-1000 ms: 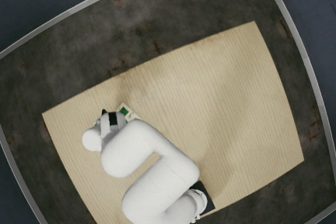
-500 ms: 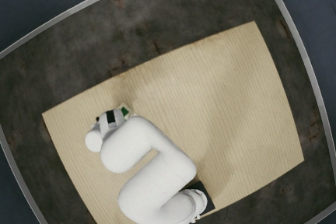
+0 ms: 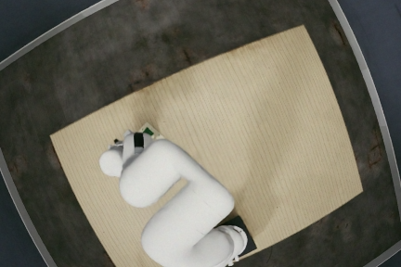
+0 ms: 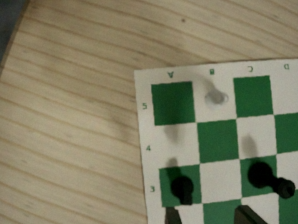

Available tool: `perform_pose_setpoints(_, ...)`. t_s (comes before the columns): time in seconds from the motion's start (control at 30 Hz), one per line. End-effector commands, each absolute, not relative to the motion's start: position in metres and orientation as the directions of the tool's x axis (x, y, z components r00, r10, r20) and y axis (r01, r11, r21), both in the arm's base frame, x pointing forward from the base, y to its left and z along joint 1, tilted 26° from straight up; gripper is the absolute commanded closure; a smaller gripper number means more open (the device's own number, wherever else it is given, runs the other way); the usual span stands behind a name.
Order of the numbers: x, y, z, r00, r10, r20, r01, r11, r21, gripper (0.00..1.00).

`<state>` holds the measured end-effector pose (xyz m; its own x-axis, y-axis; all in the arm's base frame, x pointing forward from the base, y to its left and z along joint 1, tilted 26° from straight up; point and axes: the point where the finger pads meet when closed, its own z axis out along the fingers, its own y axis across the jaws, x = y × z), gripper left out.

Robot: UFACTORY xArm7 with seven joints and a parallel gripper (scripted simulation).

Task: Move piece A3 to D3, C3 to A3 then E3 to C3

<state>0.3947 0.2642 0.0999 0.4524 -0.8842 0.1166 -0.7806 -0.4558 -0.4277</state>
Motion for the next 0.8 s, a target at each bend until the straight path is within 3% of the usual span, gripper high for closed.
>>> perform_pose_setpoints(0.0, 0.3953, 0.265, 0.1013, 0.454, -0.884, 0.115, -0.781, -0.457, -0.427, 0.61)
perform_pose_setpoints(0.77, 0.3966, 0.2653, 0.0987, 0.454, -0.883, 0.114, -0.781, -0.457, -0.426, 0.61)
